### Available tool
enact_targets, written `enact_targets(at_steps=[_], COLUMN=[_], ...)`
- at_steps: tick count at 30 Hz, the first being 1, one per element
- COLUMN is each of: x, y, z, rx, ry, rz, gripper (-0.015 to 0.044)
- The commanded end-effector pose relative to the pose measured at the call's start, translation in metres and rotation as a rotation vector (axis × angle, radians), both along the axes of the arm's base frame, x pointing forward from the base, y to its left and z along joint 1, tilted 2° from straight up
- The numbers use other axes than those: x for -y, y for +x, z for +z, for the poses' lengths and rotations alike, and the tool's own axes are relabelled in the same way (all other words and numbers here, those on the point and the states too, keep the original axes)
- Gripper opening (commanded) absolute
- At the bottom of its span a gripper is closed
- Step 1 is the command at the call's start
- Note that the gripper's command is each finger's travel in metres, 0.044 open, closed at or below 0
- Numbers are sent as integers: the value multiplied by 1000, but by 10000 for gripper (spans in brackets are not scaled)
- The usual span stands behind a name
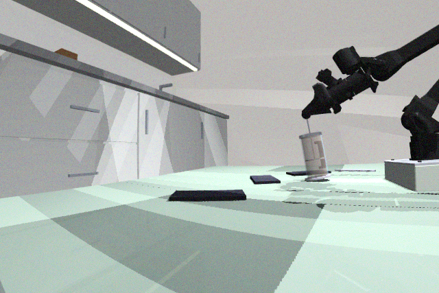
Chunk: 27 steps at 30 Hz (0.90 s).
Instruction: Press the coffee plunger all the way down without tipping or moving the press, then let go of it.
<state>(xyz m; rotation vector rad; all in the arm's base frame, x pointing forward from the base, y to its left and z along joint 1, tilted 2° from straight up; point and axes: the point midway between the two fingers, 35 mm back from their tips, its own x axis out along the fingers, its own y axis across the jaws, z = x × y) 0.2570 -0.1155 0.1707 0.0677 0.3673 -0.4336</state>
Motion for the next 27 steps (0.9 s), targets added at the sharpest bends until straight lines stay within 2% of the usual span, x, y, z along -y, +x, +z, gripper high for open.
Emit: enact_targets(at_steps=[1, 27], x=[-1, 4], y=[-3, 7], z=[-37, -33], rx=[-96, -95], ry=[35, 35], rz=[4, 4], gripper=[116, 116])
